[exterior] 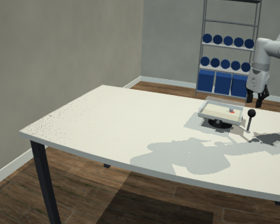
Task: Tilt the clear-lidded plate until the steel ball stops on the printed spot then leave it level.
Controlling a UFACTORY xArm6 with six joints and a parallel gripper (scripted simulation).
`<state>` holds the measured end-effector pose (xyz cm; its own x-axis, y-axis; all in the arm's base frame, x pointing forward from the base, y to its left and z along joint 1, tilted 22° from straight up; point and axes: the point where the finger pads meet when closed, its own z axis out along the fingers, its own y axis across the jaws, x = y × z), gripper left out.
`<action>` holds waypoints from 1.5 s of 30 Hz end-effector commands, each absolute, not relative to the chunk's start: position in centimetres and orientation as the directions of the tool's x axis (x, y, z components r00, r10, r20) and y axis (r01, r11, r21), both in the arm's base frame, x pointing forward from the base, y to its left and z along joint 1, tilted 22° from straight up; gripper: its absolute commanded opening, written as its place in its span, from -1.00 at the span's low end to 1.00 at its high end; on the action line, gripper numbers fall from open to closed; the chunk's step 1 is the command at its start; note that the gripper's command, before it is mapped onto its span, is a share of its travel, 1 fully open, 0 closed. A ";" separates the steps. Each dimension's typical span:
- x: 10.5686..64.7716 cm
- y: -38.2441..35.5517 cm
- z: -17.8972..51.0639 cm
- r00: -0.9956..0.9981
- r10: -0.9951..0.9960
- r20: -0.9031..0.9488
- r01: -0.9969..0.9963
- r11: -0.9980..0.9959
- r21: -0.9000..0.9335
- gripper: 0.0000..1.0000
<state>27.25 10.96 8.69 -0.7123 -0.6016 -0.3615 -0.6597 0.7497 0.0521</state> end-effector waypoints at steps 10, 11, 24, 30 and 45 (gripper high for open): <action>27.3 11.0 8.8 -0.712 -0.601 -0.363 -0.660 0.750 0.051 1.00; 27.3 11.0 8.8 -0.712 -0.601 -0.363 -0.660 0.750 0.051 1.00; 27.3 11.0 8.8 -0.712 -0.601 -0.363 -0.660 0.750 0.051 1.00; 27.3 11.0 8.8 -0.712 -0.601 -0.363 -0.660 0.750 0.051 1.00; 27.3 11.0 8.8 -0.712 -0.601 -0.363 -0.660 0.750 0.051 1.00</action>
